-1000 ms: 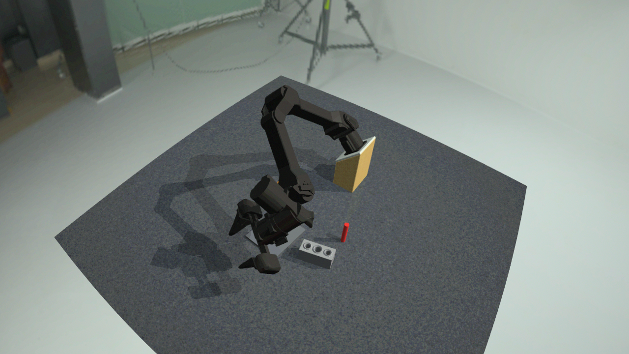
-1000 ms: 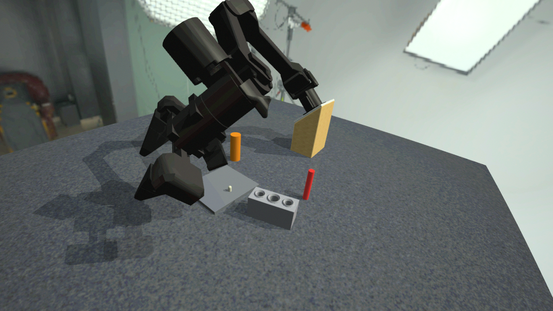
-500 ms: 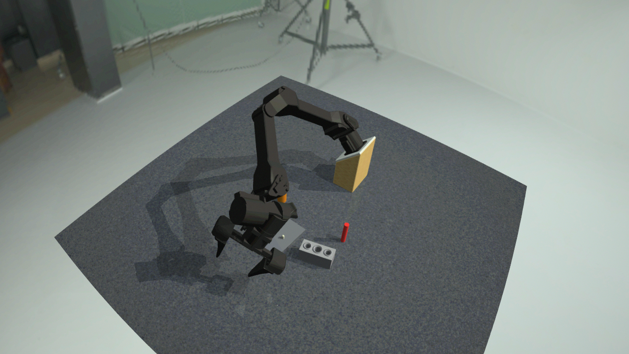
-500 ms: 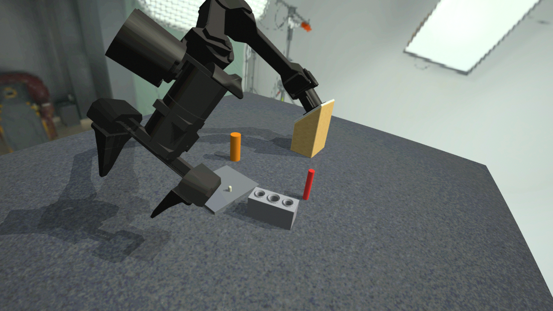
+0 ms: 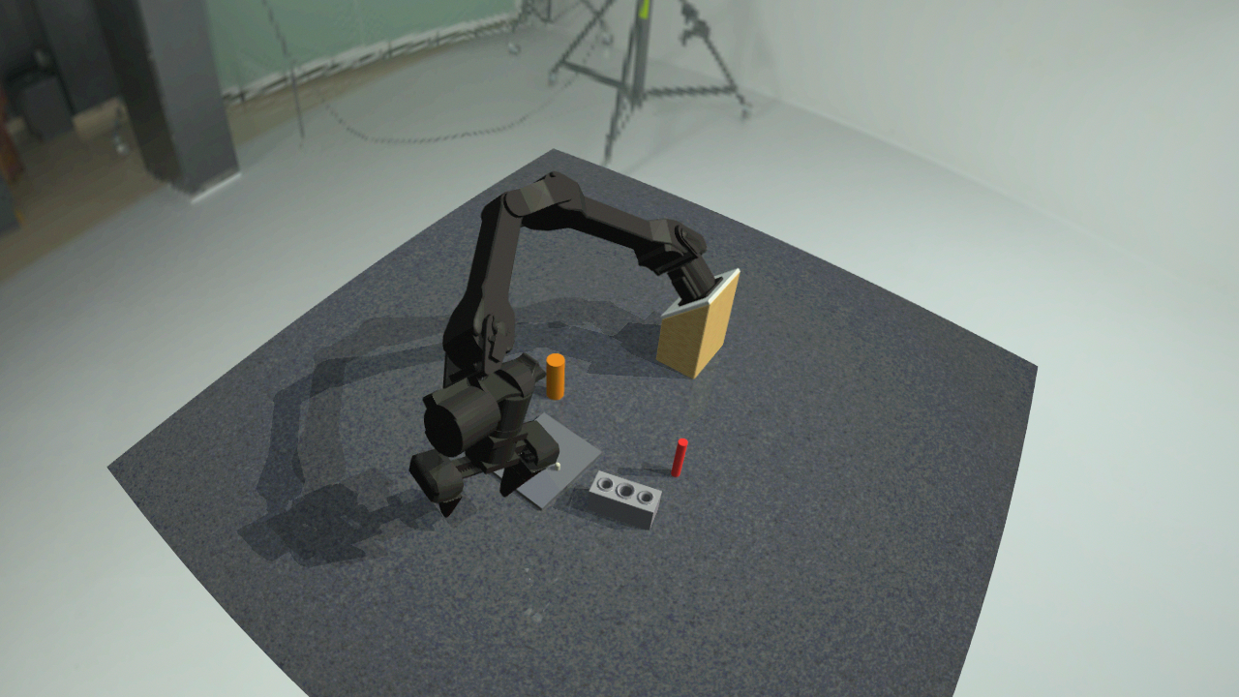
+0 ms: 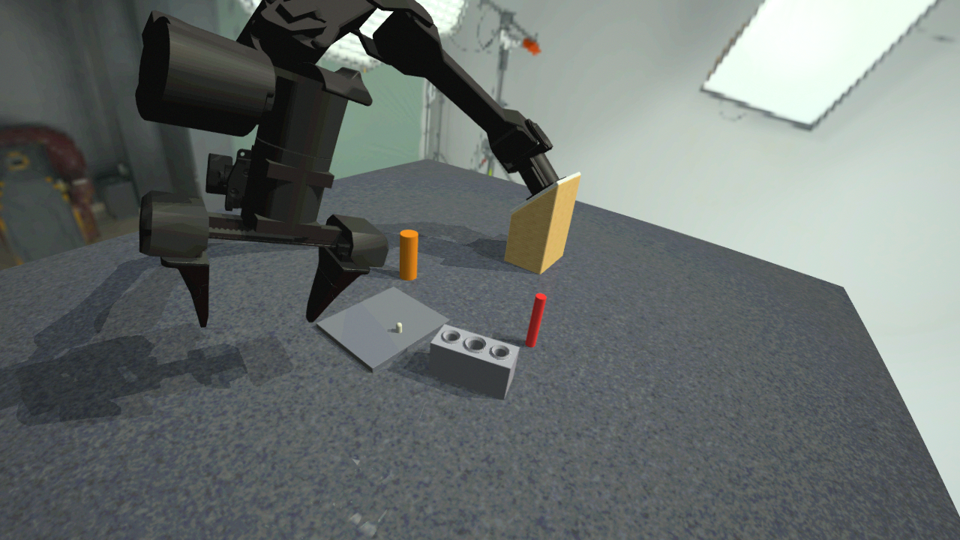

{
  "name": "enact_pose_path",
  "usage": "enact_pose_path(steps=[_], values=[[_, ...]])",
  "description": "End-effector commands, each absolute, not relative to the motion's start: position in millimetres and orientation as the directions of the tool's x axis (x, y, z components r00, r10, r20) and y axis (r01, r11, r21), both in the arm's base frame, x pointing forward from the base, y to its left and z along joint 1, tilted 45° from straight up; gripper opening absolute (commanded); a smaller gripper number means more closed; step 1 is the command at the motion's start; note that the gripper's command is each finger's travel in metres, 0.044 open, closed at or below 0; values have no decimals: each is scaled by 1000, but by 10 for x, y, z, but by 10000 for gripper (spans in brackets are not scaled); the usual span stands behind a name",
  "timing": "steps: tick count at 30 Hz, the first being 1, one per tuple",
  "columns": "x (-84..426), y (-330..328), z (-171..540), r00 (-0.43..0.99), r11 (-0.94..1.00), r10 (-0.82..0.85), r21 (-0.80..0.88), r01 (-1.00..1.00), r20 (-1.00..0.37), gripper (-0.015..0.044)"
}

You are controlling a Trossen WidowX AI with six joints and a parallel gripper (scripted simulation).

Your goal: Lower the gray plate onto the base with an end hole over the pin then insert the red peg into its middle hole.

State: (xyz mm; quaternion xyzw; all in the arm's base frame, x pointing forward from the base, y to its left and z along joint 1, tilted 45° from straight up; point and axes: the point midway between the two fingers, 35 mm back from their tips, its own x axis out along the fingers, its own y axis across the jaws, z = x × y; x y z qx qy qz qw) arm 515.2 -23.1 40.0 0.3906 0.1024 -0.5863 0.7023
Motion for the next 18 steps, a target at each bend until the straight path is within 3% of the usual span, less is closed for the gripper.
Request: enact_pose_path(steps=[1, 14, 18], values=[[4606, -381, 768, 3, 154, -698, -146, 977, -716, 440], [4606, -381, 768, 3, 154, -698, -146, 977, -716, 440], [4469, -98, 530, 5, 158, -691, -145, 977, -722, 440]])
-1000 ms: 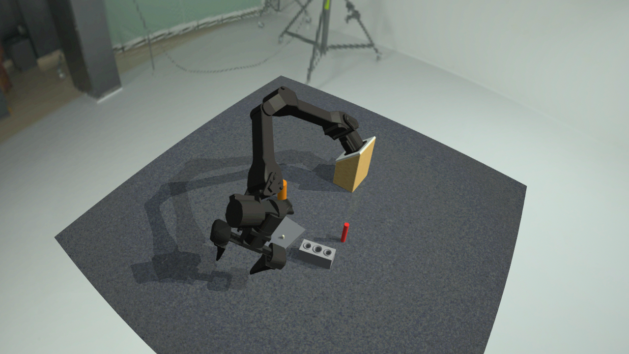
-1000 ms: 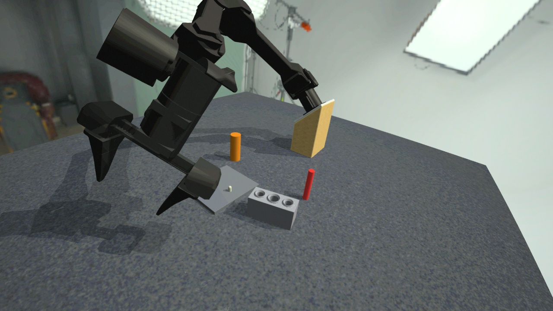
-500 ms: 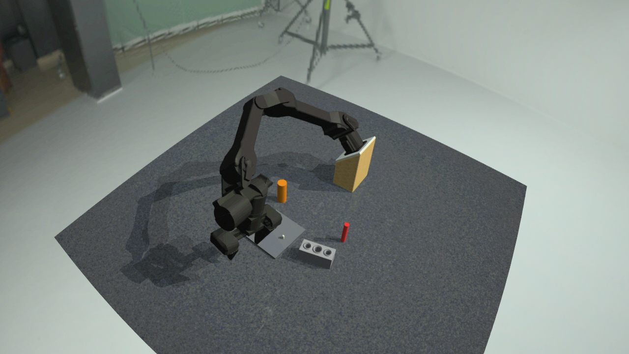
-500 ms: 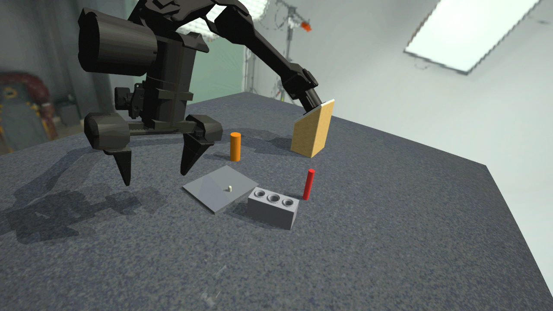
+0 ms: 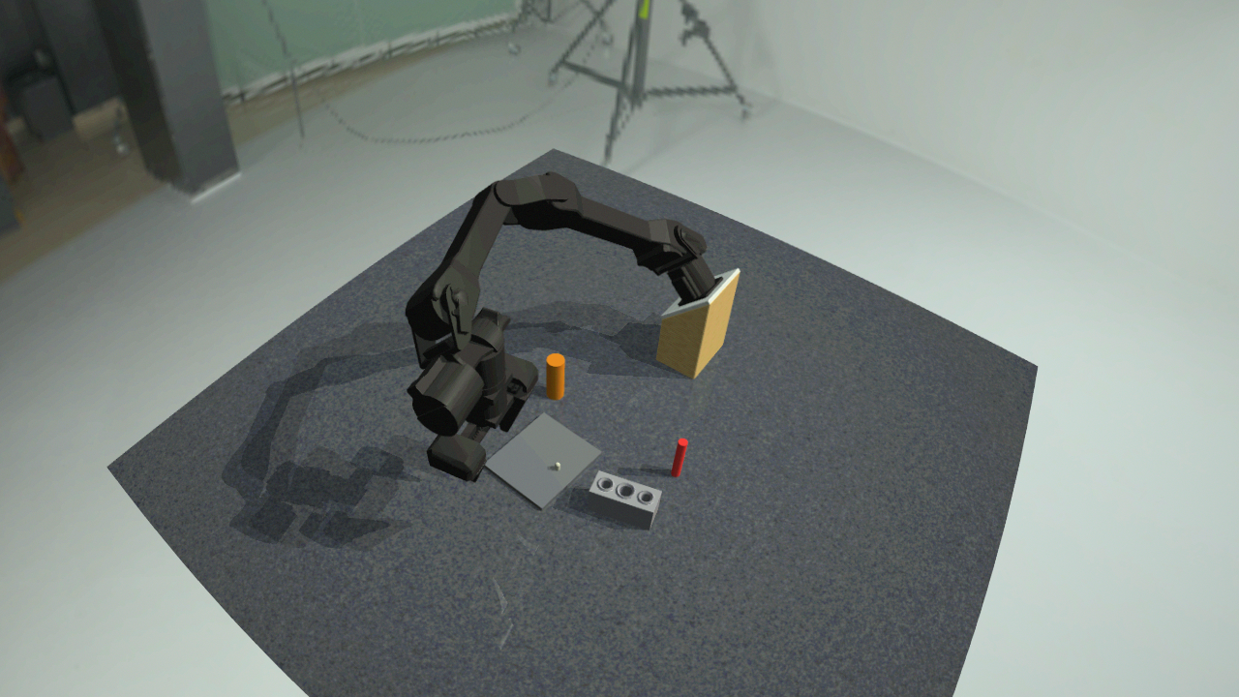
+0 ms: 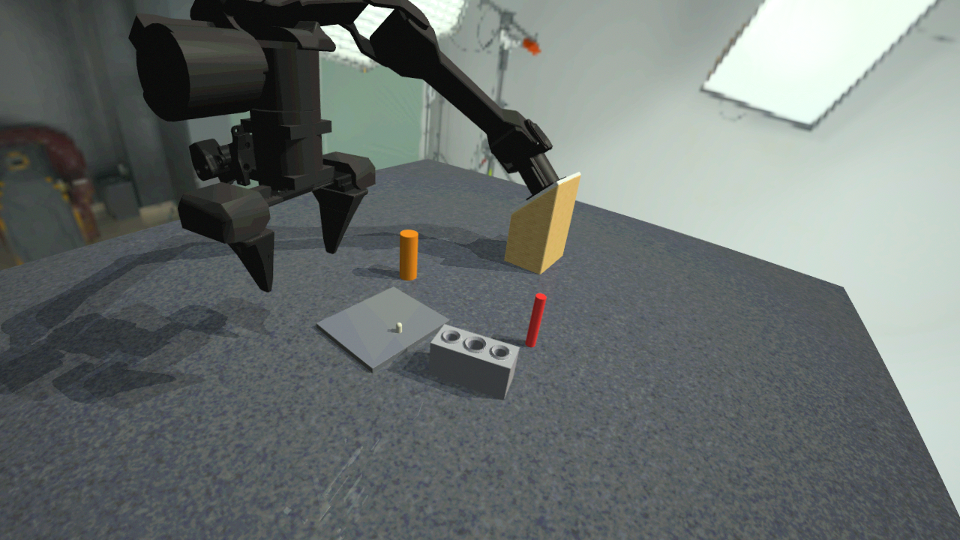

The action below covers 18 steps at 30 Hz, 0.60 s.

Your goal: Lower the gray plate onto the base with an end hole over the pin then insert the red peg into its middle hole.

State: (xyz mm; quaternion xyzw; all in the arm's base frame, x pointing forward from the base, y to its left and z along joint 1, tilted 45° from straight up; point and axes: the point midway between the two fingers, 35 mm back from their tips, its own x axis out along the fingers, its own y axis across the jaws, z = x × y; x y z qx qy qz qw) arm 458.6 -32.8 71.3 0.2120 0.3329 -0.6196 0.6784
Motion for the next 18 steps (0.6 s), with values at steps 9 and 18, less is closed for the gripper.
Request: enact_pose_path(steps=[9, 18], values=[[3614, 685, -245, 1, 158, -690, -149, 976, -724, 440], [3451, 672, -439, 0, 156, -693, -150, 976, -721, 440]])
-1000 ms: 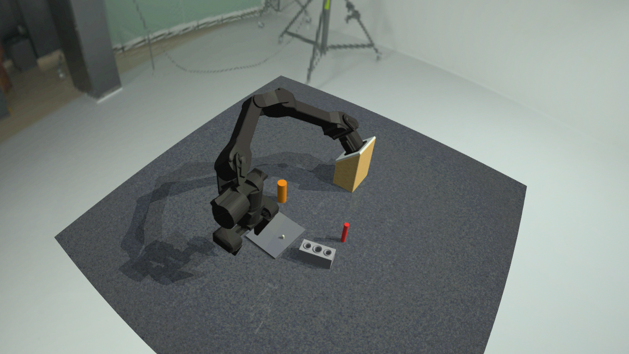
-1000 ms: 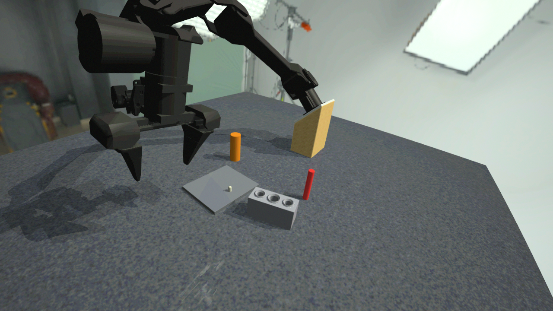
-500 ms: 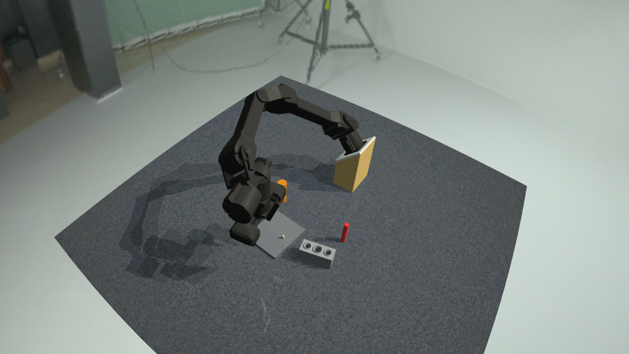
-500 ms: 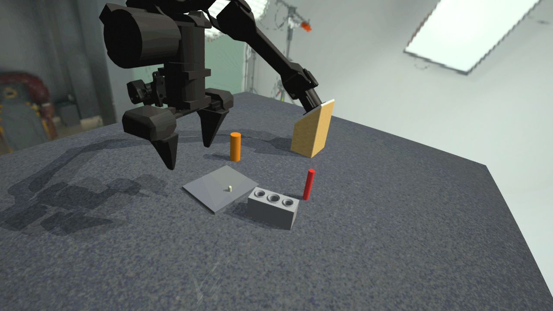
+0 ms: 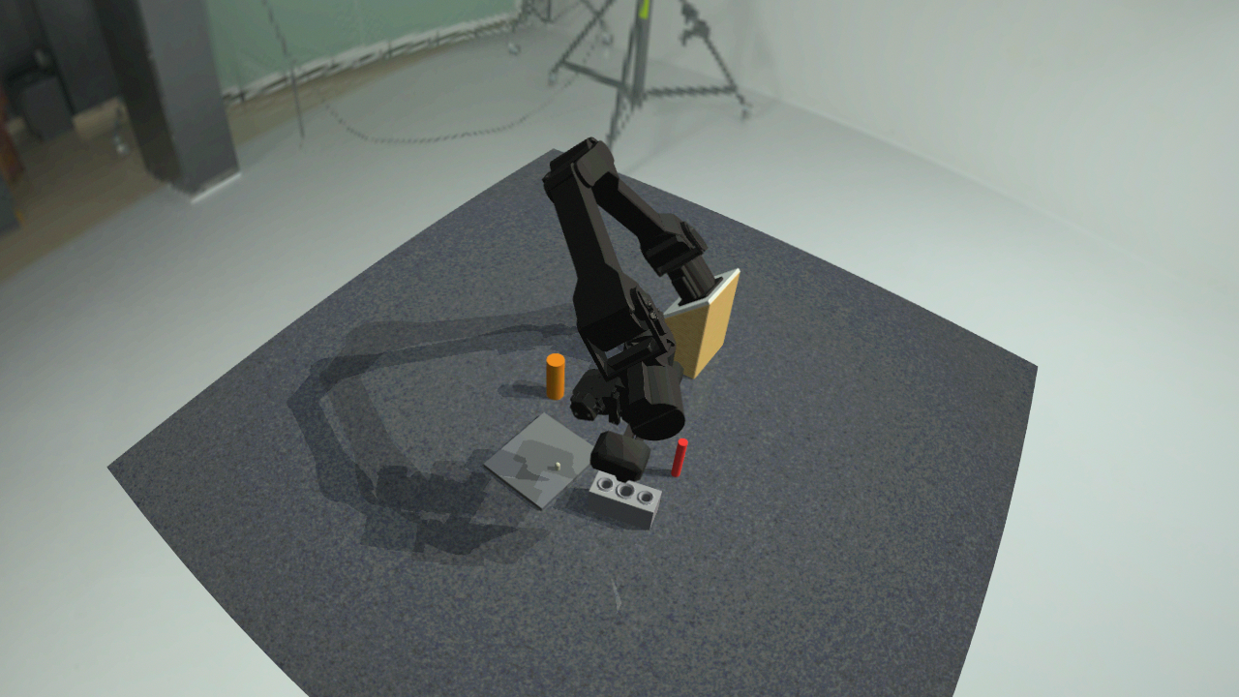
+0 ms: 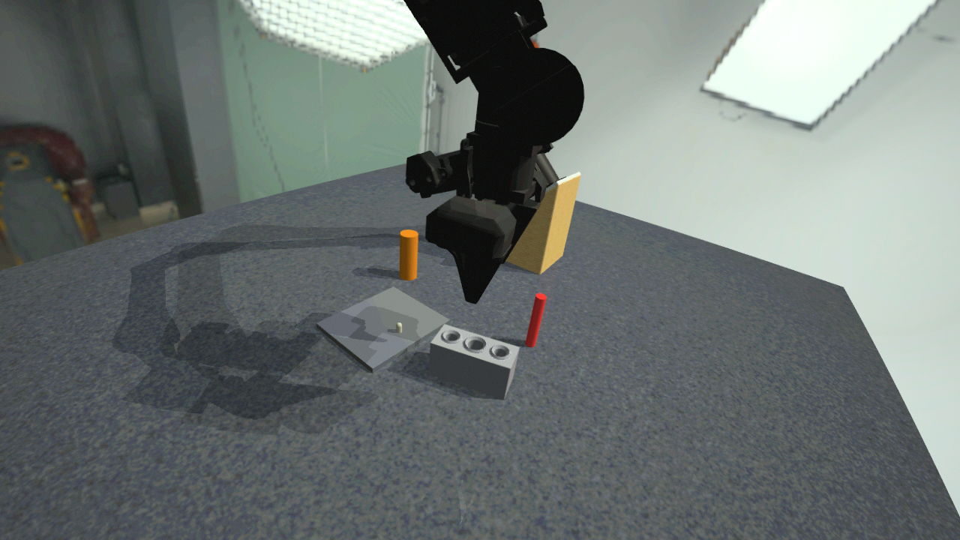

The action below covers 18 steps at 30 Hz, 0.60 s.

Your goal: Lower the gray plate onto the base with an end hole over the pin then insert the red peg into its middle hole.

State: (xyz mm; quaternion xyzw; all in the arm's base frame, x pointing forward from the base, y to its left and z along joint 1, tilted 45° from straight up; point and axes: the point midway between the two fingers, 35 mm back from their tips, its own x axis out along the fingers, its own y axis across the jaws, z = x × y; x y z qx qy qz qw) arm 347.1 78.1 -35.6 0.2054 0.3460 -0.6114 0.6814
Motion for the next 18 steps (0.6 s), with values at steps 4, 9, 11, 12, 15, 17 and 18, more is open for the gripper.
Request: enact_pose_path(steps=[4, 9, 11, 12, 15, 17, 18], values=[[3449, 362, -749, 0, 155, -695, -150, 976, -719, 440], [3463, 308, -802, 0, 155, -695, -150, 976, -719, 440], [3476, 254, -854, 0, 155, -695, -150, 976, -719, 440], [3476, 254, -854, 0, 155, -695, -150, 976, -719, 440], [3478, 238, -872, 0, 155, -695, -150, 976, -719, 440], [3480, 216, -896, 0, 155, -695, -150, 976, -719, 440], [3481, 205, -908, 0, 155, -695, -150, 976, -719, 440]])
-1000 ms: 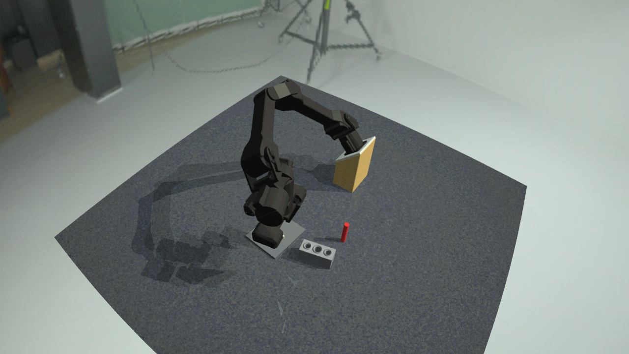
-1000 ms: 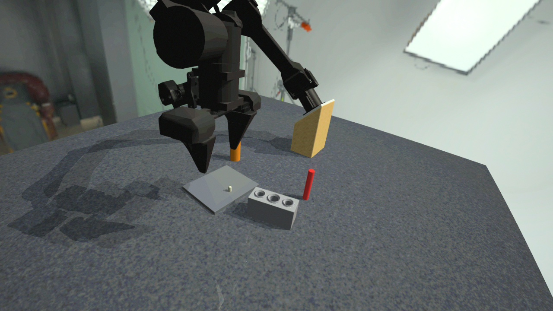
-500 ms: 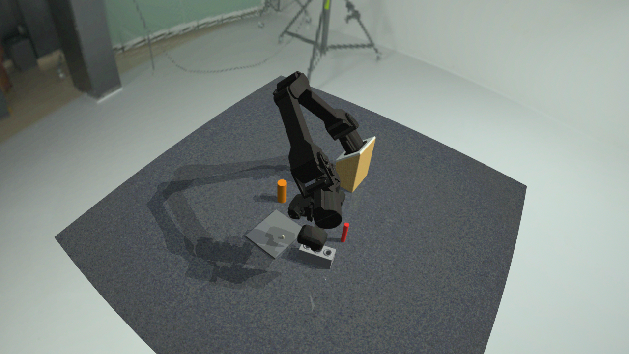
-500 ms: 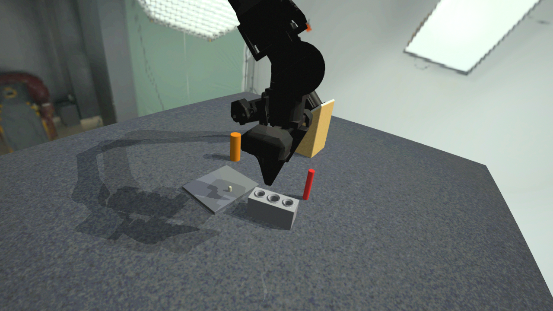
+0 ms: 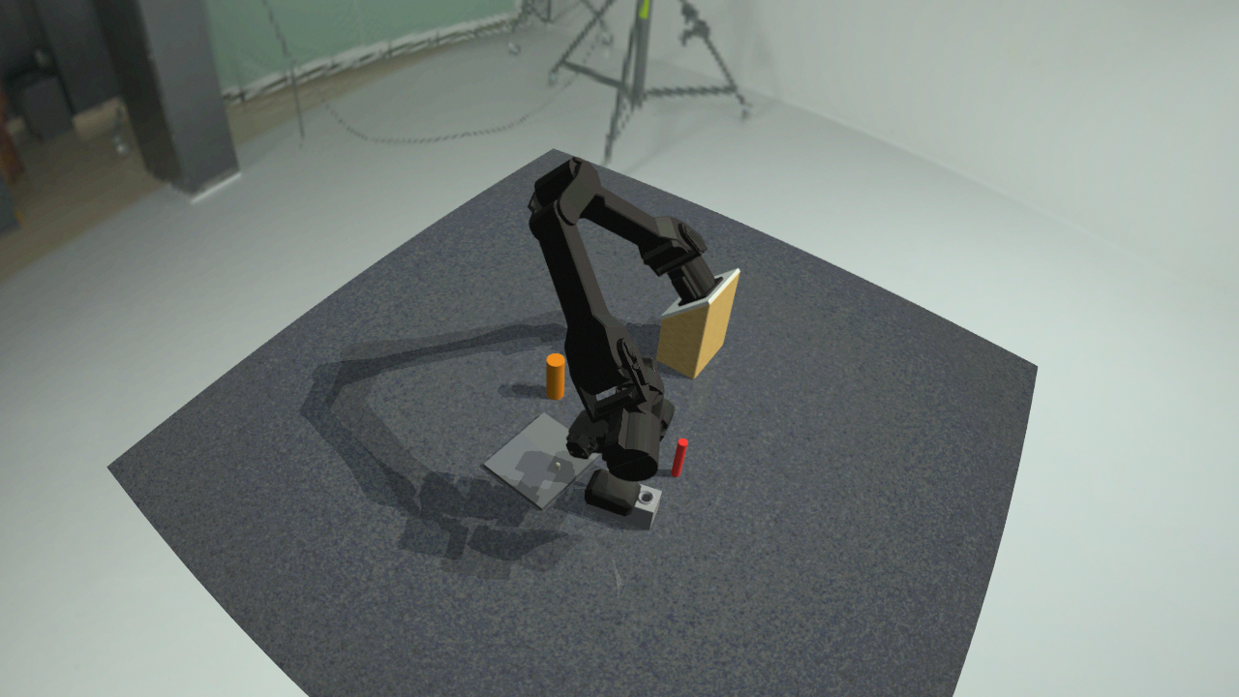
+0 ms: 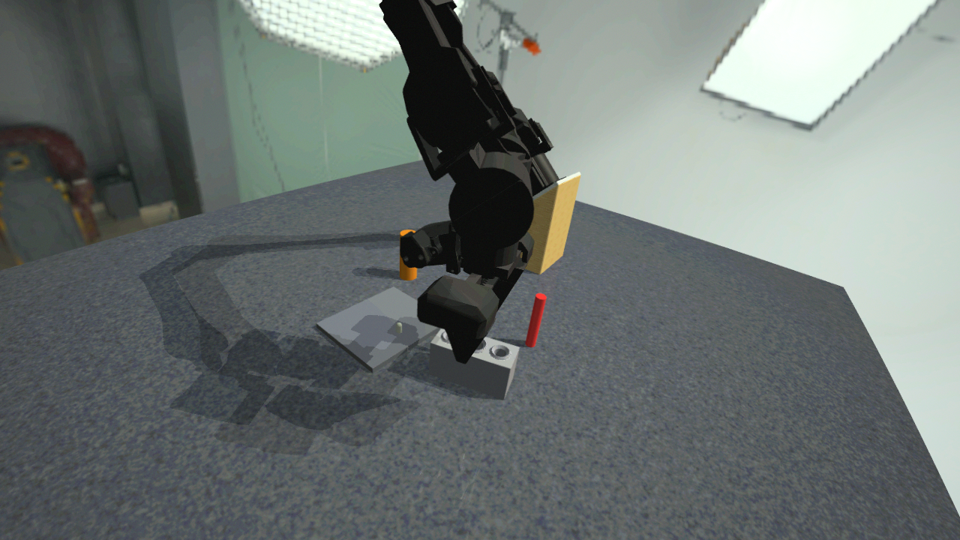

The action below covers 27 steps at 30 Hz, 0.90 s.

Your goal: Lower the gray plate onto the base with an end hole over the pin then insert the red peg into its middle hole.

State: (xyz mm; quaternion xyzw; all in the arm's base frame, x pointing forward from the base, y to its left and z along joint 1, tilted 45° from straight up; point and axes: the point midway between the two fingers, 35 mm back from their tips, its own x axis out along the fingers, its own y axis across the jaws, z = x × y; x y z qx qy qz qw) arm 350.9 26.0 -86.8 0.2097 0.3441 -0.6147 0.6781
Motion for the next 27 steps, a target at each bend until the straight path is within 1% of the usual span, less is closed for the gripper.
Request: enact_pose_path(steps=[1, 27], values=[[3483, 193, -920, 0, 155, -695, -150, 976, -719, 440], [3484, -101, -1215, 0, 155, -697, -150, 976, -718, 440]])
